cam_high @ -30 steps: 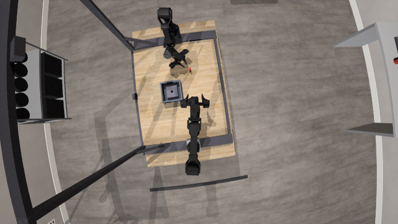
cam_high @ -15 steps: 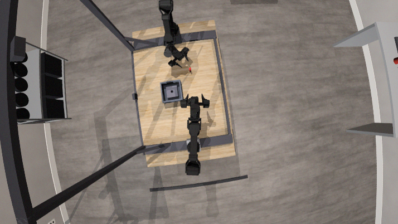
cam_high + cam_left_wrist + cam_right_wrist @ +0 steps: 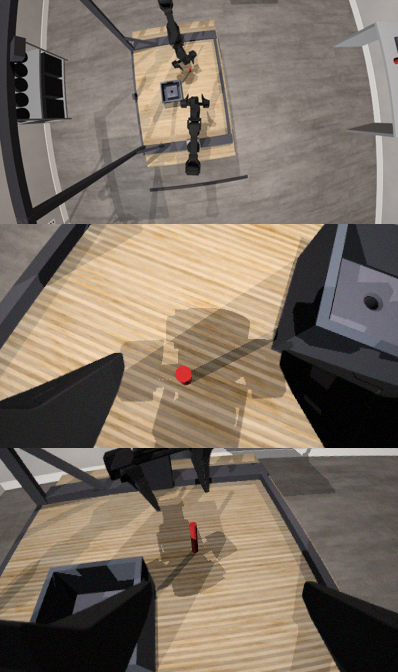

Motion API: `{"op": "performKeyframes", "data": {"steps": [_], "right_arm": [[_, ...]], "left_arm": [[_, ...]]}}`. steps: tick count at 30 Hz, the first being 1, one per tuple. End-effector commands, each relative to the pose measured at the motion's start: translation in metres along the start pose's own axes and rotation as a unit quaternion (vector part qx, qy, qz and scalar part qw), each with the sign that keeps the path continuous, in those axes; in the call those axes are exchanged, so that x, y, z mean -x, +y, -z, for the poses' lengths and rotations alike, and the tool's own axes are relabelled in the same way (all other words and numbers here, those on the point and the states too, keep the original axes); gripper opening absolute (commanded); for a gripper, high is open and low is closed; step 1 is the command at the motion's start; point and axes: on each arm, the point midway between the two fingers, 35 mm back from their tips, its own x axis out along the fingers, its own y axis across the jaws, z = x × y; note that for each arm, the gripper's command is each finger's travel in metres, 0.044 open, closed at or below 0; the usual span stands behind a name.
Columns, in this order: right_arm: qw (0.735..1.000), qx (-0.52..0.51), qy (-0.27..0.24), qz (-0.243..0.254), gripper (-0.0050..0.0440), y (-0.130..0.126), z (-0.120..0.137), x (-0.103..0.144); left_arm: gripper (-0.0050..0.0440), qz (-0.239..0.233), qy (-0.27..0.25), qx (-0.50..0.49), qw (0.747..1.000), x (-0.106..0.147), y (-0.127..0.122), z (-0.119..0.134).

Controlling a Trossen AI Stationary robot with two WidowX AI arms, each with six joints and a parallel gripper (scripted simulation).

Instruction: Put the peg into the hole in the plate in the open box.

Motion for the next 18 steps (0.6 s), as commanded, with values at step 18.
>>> {"op": "performKeyframes", "data": {"steps": [18], "right_arm": [[1.000, 0.000, -0.009, 0.000, 0.0440, -0.0003, -0.0057, 0.0027]], "left_arm": [[0.0440, 0.039, 0.149, -0.054, 0.987, 0.0039, 0.0080, 0.0046]]}}
